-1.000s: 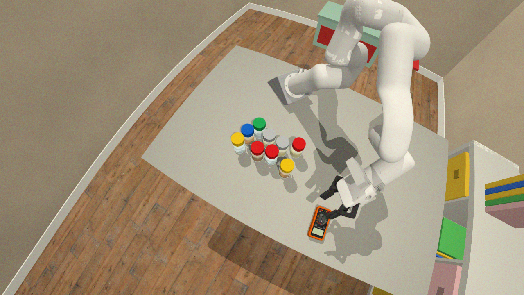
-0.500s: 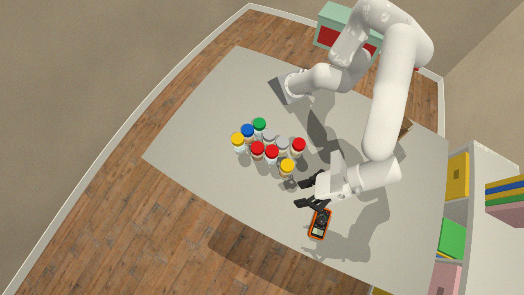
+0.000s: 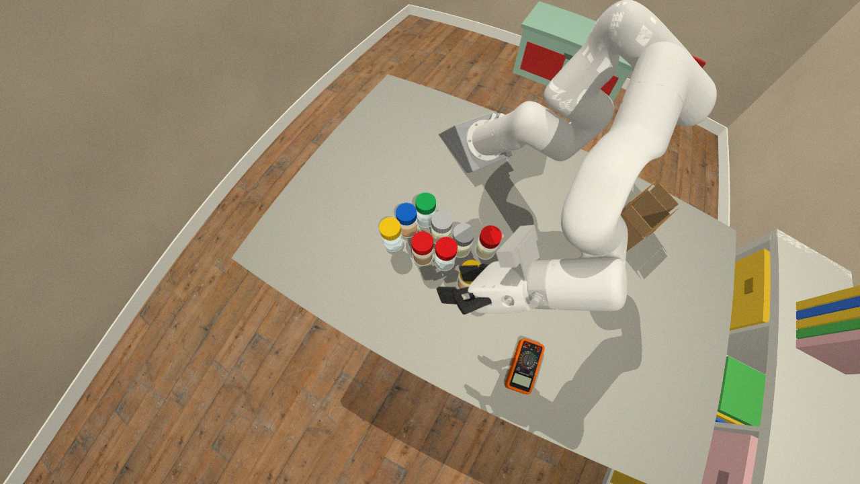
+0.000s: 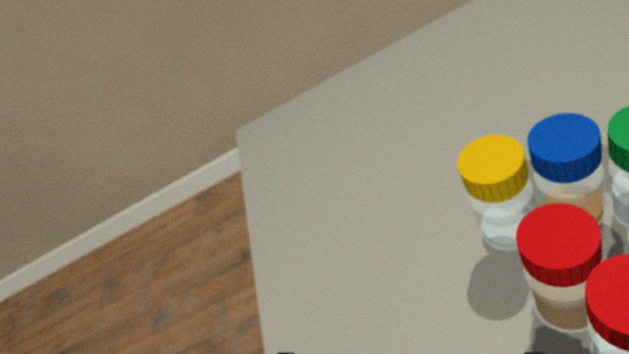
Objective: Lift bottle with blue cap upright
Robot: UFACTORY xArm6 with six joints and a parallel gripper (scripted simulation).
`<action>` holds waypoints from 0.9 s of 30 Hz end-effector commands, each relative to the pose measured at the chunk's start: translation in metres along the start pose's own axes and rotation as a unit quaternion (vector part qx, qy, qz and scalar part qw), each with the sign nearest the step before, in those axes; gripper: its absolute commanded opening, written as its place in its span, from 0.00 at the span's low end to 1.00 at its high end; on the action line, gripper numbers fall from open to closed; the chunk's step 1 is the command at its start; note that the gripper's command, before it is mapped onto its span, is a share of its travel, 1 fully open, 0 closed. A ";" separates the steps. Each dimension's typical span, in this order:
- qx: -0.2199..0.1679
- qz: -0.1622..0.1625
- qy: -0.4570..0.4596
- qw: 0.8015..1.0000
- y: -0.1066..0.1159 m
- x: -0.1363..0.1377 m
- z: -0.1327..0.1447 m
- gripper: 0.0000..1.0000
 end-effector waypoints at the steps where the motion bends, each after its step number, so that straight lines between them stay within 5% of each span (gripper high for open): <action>1: 0.015 0.045 -0.051 0.998 -0.006 -0.002 -0.024 0.79; 7: 0.050 0.136 -0.144 0.979 -0.025 -0.008 -0.074 0.79; 15: 0.045 0.130 -0.147 0.979 -0.021 -0.005 -0.070 0.79; 24: 0.043 0.257 -0.278 0.925 -0.027 -0.001 -0.123 0.79; 27: 0.043 0.257 -0.278 0.925 -0.027 -0.001 -0.123 0.79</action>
Point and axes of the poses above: the point where the finger pads meet when closed, its own y axis back along the fingers, its own x axis across the jaws, z = x × y, the point moved 3 cm from there along y, back along the fingers, and after that the axes turned 6 degrees about -y, right-handed, at the moved point
